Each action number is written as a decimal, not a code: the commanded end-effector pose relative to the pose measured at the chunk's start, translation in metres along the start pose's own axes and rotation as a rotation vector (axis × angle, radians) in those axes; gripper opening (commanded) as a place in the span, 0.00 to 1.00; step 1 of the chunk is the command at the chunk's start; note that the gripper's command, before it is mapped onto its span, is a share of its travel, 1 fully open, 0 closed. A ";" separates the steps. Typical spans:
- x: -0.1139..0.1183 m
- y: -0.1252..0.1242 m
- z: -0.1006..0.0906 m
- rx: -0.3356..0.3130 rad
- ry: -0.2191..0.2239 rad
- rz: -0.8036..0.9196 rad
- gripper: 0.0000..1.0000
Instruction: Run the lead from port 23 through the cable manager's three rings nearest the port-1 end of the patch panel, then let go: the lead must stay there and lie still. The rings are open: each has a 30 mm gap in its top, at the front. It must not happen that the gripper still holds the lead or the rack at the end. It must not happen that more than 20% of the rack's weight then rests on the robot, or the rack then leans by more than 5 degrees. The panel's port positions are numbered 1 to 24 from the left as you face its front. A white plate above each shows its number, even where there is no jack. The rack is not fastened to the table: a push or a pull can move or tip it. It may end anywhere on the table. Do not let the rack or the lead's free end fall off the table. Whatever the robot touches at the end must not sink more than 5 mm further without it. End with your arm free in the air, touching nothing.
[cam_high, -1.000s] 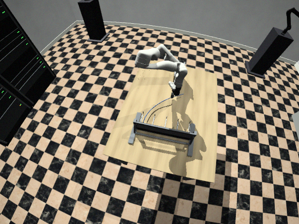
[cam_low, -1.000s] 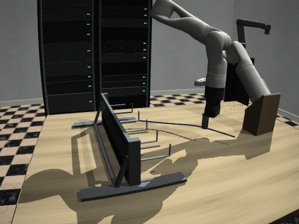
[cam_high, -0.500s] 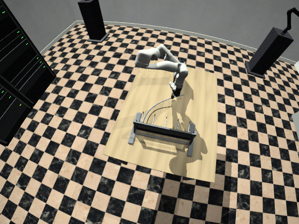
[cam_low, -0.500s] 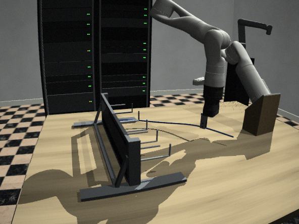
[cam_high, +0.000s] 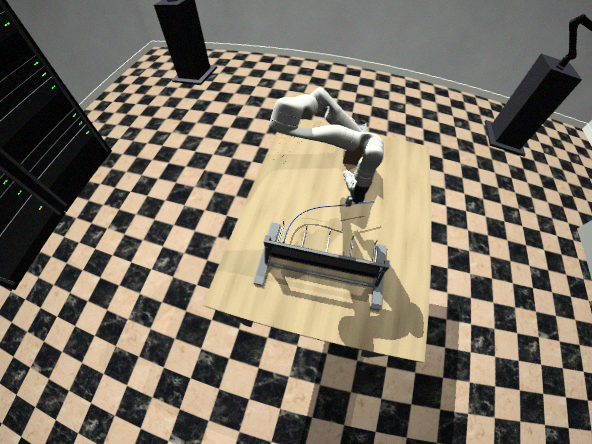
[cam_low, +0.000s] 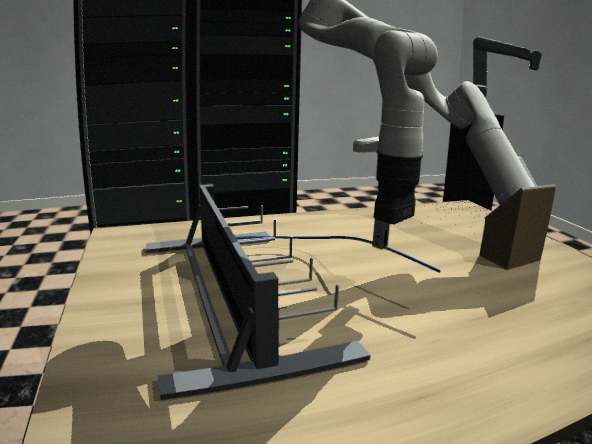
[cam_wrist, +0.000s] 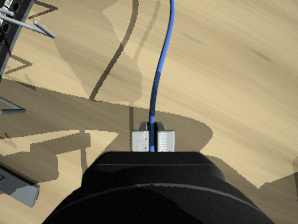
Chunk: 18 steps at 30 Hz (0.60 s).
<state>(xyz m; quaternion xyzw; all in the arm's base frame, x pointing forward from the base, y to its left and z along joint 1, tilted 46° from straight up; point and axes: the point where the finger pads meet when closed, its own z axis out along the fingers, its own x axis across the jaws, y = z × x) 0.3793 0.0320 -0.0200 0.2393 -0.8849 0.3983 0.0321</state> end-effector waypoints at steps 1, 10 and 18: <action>-0.032 0.007 -0.014 -0.009 -0.015 0.060 0.00; -0.098 0.011 -0.045 -0.009 -0.015 0.200 0.00; -0.155 0.014 -0.071 -0.011 -0.014 0.322 0.00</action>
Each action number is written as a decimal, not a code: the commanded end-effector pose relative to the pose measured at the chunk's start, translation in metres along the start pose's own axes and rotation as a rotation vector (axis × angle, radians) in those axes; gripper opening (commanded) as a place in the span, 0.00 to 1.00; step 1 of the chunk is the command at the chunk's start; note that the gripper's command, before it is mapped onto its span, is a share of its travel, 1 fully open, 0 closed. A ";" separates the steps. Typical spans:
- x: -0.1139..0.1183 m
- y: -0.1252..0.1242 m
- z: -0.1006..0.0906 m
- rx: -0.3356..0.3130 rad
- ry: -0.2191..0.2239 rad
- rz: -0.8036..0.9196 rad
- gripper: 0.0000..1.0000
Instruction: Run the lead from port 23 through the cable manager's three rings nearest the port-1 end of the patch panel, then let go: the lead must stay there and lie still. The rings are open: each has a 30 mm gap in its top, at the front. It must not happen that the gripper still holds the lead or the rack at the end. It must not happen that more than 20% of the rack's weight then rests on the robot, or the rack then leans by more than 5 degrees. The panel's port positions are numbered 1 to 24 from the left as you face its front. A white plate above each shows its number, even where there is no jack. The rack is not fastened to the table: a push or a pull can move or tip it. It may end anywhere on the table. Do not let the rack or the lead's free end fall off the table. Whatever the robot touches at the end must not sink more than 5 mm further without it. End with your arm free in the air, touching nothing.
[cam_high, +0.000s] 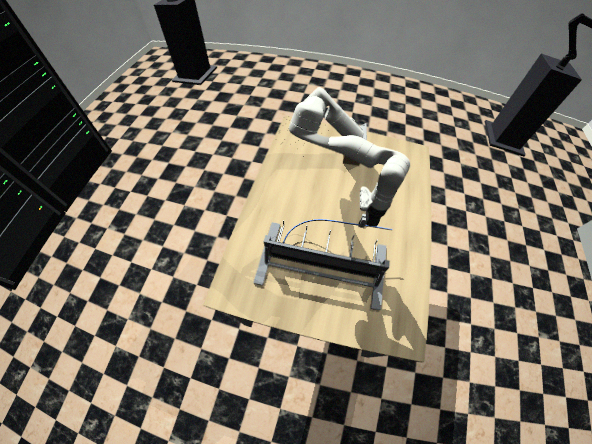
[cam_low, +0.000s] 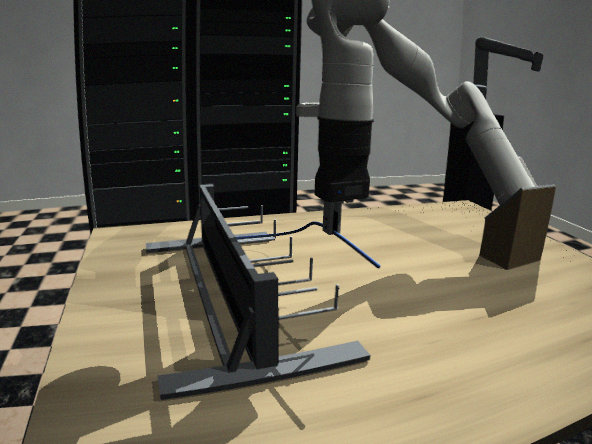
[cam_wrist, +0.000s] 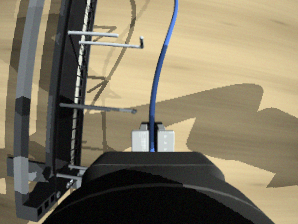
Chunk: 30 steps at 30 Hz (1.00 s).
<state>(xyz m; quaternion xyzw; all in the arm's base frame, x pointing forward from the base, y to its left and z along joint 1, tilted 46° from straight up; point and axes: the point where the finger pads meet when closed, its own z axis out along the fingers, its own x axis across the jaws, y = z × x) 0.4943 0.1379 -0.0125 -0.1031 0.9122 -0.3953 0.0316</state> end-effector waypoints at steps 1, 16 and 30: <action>-0.014 0.017 -0.007 -0.006 -0.006 0.027 0.00; -0.043 0.028 -0.021 -0.007 -0.005 0.096 0.00; -0.044 0.028 -0.022 -0.007 -0.005 0.097 0.00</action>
